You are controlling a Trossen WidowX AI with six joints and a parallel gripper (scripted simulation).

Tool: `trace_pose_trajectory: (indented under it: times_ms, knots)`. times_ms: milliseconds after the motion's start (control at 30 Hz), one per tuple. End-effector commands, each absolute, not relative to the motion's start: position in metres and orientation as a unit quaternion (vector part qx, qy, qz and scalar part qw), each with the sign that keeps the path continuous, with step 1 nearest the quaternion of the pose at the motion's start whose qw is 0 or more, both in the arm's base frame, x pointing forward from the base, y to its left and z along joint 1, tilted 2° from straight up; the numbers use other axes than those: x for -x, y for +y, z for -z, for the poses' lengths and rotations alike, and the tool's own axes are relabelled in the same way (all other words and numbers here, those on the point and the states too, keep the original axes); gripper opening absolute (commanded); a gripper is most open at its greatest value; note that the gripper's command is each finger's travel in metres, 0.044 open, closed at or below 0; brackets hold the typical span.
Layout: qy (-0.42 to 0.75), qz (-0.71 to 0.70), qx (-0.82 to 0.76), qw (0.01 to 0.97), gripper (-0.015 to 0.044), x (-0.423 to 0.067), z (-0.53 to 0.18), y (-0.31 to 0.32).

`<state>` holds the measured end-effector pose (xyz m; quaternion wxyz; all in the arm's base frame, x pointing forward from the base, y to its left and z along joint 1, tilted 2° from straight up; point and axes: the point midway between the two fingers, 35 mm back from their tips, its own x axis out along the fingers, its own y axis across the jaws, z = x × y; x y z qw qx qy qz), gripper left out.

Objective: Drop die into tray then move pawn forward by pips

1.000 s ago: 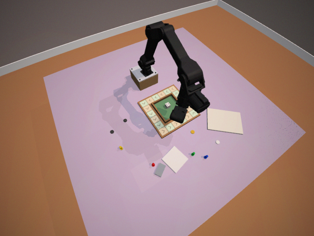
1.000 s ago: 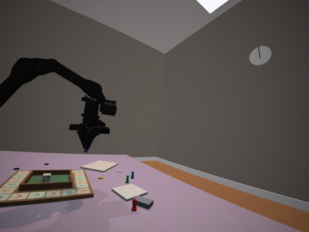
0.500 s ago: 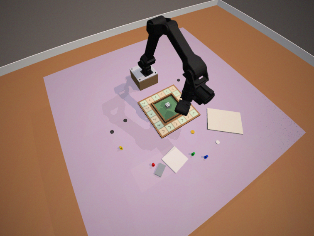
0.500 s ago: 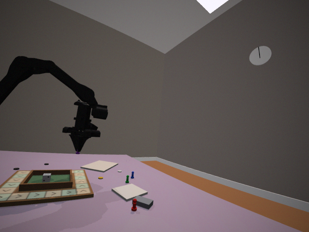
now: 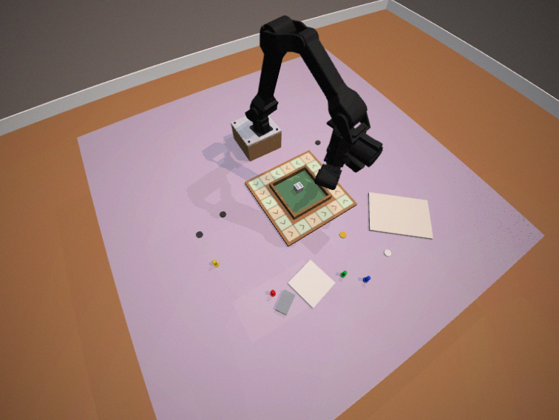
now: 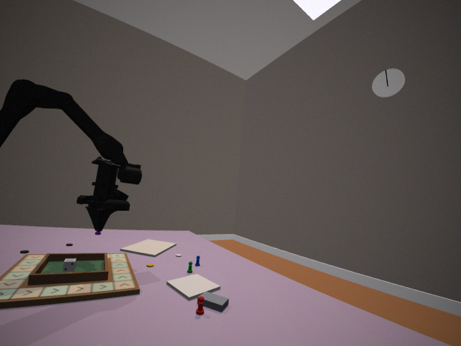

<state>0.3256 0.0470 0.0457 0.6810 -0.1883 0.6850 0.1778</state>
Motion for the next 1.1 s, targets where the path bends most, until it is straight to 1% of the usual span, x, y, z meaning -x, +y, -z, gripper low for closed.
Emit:
trace_pose_trajectory:
  times_ms: [0, 467, 633, 867, 1067]
  knots:
    - [0.684, -0.178, 0.186, 0.683, 0.0000, -0.311, -0.039, 0.060]
    - [0.685, -0.180, 0.184, 0.681, 0.0000, -0.260, -0.014, 0.090]
    - [0.685, -0.180, 0.184, 0.681, 0.0000, -0.260, -0.008, 0.091]
    - [0.686, -0.180, 0.184, 0.681, 0.0000, -0.259, 0.021, 0.090]
    - [0.686, -0.180, 0.184, 0.681, 0.0000, -0.259, 0.022, 0.090]
